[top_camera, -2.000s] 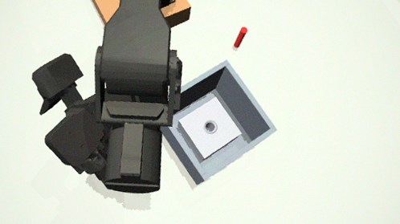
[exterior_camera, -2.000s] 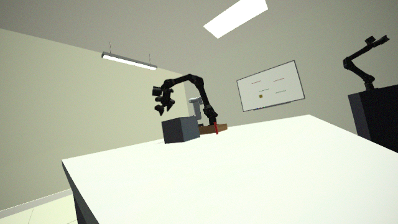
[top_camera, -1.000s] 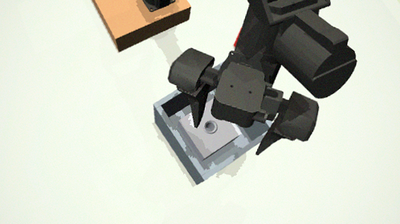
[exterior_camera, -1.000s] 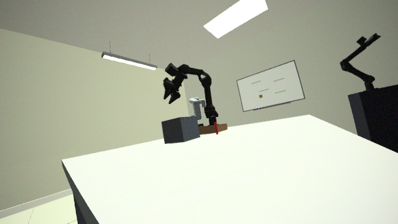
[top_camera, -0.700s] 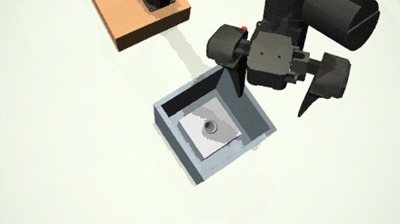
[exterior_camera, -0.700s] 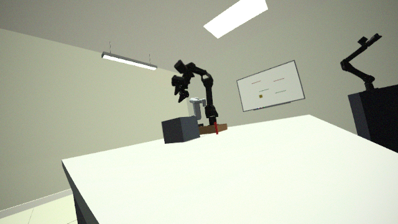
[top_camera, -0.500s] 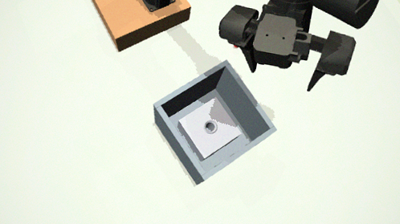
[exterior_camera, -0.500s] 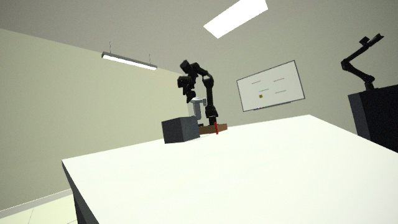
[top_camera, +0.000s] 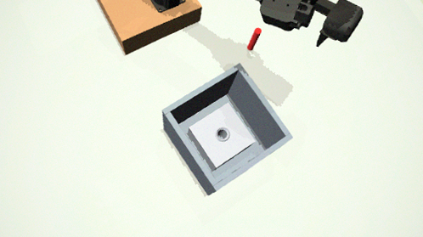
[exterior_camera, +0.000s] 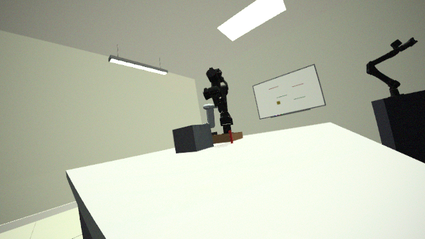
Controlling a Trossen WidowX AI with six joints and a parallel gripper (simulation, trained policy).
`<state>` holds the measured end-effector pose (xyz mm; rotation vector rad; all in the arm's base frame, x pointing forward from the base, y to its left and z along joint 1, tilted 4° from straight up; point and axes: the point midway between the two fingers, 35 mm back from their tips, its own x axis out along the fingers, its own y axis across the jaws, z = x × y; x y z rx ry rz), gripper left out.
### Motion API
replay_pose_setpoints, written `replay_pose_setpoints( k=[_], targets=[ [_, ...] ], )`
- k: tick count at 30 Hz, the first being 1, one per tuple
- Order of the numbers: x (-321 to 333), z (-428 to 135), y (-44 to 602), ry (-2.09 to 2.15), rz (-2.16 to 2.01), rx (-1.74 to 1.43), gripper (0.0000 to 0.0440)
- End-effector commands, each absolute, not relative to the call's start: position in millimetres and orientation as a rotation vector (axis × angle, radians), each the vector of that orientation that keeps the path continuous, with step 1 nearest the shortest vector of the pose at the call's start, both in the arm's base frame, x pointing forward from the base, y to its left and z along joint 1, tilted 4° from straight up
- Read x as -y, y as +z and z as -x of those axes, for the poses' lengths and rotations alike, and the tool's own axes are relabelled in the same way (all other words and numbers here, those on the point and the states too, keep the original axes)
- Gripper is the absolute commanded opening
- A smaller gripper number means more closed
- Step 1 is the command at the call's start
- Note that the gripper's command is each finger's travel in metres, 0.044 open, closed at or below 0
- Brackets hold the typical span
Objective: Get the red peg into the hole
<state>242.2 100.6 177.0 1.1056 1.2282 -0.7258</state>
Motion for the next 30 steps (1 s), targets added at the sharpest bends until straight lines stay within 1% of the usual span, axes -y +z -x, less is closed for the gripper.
replay_pose_setpoints(
  k=[1, 14, 30],
  targets=[
    [-110, -222, 168, -0.784, -1.131, -1.286, 0.0439],
    [-123, -177, 139, -0.955, -1.081, -1.389, 0.044],
    [-120, -163, 95, -1.036, -0.957, -1.42, 0.044]
  ],
)
